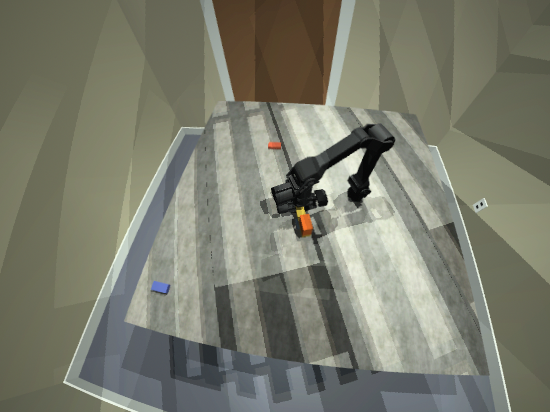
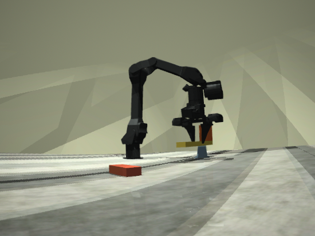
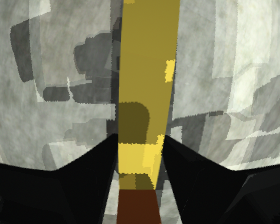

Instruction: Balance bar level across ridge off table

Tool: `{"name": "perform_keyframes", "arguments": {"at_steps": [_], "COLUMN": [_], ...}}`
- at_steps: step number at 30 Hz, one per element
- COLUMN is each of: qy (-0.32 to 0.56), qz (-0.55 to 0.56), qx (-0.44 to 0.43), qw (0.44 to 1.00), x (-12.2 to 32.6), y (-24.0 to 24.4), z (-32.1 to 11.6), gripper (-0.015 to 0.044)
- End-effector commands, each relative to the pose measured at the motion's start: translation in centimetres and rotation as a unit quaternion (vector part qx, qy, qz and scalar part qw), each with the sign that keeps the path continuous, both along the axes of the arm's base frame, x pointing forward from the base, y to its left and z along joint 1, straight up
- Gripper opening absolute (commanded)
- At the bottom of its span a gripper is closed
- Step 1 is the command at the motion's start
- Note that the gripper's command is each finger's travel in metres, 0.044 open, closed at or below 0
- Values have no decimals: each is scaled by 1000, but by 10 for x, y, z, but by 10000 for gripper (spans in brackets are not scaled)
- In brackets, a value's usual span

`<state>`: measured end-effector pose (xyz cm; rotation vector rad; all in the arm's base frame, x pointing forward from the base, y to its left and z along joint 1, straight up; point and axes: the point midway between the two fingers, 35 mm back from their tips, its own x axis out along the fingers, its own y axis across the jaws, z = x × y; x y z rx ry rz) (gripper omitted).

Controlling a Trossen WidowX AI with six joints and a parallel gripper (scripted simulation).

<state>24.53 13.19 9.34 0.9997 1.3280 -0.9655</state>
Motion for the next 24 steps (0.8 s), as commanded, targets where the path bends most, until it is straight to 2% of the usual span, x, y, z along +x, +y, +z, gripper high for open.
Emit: {"name": "perform_keyframes", "arguments": {"at_steps": [1, 22, 24], "qy": [0, 0, 0], "qz": [0, 0, 0], "qx": [0, 0, 0], "qw": [1000, 1000, 1000], "x": [0, 0, 0], "y": [0, 0, 0], "z": [0, 0, 0], "gripper": [172, 185, 238]}}
